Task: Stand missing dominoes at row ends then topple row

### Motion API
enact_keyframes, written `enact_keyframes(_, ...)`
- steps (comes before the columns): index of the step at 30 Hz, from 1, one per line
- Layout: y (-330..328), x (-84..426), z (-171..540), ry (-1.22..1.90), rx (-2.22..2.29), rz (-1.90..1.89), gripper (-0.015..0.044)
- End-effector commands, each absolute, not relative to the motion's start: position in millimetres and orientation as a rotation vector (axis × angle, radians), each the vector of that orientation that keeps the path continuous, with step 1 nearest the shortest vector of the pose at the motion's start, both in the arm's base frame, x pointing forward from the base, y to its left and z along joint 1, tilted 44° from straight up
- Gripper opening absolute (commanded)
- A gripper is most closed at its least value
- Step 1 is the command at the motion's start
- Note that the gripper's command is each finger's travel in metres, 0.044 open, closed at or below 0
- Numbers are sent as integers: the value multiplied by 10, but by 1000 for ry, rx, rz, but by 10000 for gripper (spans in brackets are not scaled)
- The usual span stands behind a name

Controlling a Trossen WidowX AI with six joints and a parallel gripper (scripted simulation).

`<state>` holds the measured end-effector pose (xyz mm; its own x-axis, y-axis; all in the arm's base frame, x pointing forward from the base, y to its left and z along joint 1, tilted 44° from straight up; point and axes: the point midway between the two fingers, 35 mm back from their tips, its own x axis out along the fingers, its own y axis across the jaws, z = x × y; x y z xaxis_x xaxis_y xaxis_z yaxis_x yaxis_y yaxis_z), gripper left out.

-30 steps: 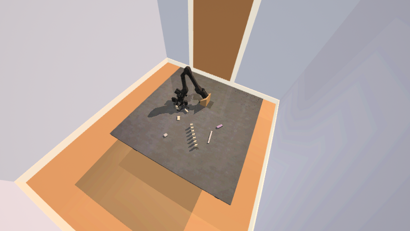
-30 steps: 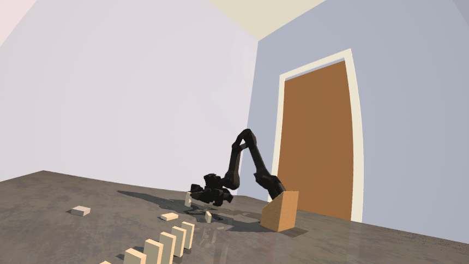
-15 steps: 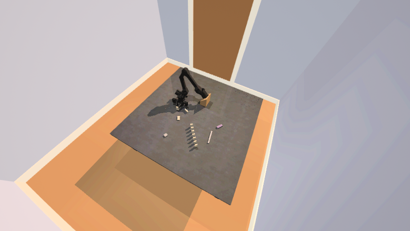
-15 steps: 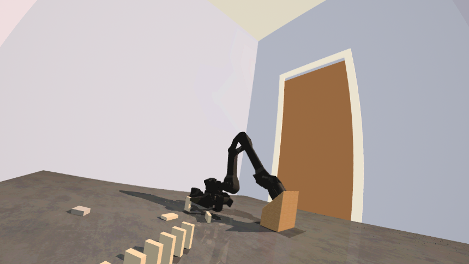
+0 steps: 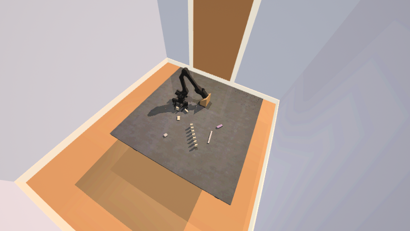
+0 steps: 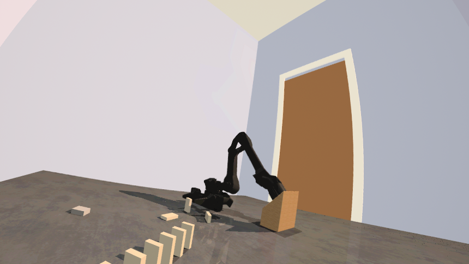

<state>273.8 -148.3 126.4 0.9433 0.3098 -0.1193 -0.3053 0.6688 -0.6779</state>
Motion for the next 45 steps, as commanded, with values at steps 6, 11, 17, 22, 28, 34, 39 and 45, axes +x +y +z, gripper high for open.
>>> enact_keyframes(6, -1348, 2720, 1435, -10, -770, 349, 440)
enact_keyframes(11, -1146, 2669, 1627, -7, -764, 346, 440)
enact_keyframes(17, -1134, 2701, 1624, 1, -751, 351, 440)
enact_keyframes(22, -951, 3041, 1580, 102, -620, 406, 440)
enact_keyframes(28, -691, 3421, 1669, 206, -593, 426, 440)
enact_keyframes(34, -710, 3555, 1494, 451, -492, 344, 440)
enact_keyframes(39, -704, 3523, 1289, 826, -434, 193, 440)
enact_keyframes(45, -738, 3122, 1444, 1296, -613, -116, 440)
